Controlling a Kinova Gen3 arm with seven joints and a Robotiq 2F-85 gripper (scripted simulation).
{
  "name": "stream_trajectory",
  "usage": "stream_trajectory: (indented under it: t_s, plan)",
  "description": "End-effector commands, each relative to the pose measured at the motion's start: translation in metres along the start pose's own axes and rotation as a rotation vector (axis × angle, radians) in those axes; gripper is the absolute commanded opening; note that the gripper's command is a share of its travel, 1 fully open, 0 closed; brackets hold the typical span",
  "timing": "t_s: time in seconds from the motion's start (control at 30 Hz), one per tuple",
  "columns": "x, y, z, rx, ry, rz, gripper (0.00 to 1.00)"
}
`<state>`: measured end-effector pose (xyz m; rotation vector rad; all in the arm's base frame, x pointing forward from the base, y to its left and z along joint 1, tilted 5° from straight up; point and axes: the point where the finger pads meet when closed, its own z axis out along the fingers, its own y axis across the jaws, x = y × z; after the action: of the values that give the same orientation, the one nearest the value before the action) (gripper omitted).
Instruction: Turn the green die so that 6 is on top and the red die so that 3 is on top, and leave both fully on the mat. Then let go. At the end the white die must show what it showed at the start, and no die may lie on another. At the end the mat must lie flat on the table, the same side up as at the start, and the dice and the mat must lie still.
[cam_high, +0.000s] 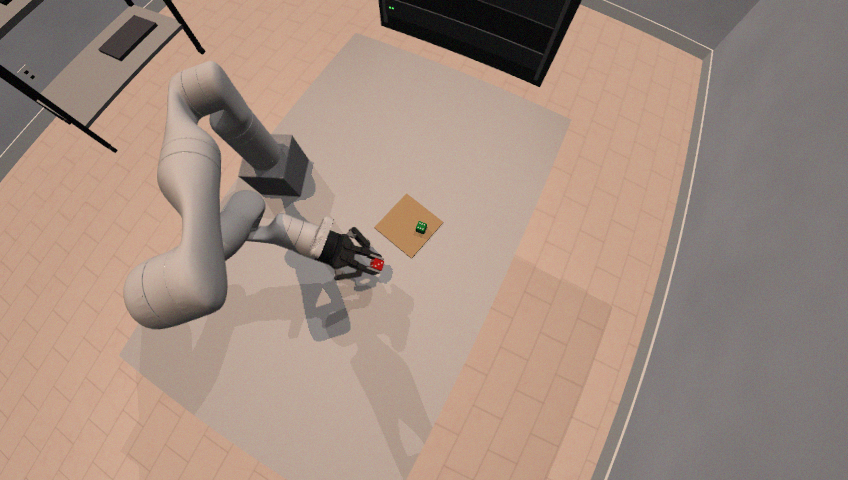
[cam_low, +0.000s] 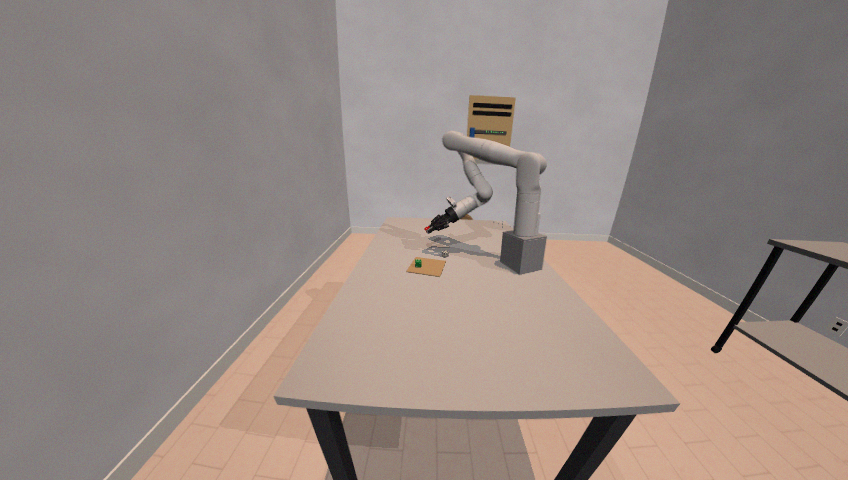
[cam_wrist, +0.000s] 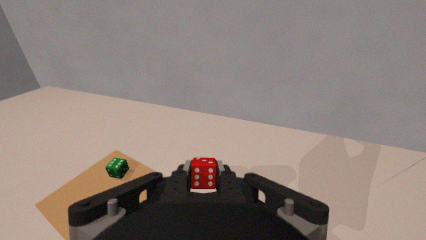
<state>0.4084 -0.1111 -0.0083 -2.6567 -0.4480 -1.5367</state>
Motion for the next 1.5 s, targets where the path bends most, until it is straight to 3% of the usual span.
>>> stream_trajectory:
  t_s: [0.0, 0.27, 0.9, 1.47]
  plan:
    - [-0.013, 0.000, -0.001, -0.005, 0.008, 0.026, 0.21]
    - [-0.013, 0.000, -0.002, -0.009, 0.055, 0.027, 0.21]
    - [-0.017, 0.000, 0.000, -0.009, 0.061, 0.028, 0.21]
    - [-0.058, -0.001, 0.025, -0.009, 0.061, 0.028, 0.21]
